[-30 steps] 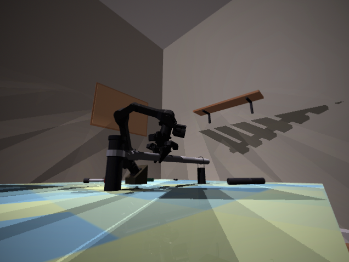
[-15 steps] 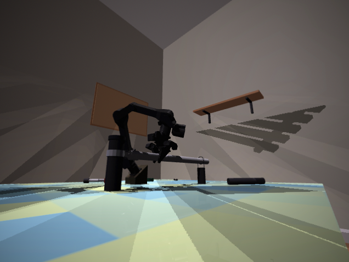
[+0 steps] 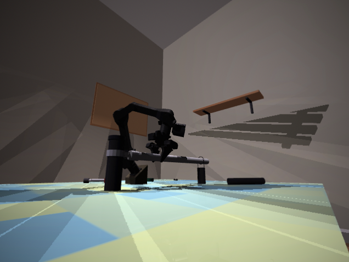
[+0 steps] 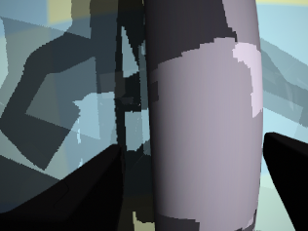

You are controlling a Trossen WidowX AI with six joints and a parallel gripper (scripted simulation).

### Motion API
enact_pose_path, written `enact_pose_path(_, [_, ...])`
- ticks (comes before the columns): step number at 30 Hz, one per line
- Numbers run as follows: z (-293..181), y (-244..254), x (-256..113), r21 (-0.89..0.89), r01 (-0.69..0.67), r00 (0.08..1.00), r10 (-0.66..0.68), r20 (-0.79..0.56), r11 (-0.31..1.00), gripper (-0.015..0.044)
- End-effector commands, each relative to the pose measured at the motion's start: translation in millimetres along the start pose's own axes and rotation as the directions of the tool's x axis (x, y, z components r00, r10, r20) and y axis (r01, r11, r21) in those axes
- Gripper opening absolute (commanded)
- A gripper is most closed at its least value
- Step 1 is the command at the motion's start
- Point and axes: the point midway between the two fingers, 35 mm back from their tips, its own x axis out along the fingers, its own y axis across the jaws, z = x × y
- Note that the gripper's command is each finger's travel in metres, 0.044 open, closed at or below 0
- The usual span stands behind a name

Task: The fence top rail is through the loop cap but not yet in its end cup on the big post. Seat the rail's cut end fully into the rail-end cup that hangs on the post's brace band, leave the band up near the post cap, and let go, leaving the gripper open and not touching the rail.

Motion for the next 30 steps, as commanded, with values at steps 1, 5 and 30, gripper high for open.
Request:
enact_pose_path(1, [-7,0,-11,-0.007,-0.016,1.000,0.016,-0.011,1.000,0.0394])
enact_pose_path(5, [-17,-1,-29,-0.027,-0.041,0.999,0.041,-0.027,0.999,0.0440])
enact_pose_path(30, [-23,-9,-83,-0.045,-0.175,0.977,0.168,-0.127,0.984,0.0440])
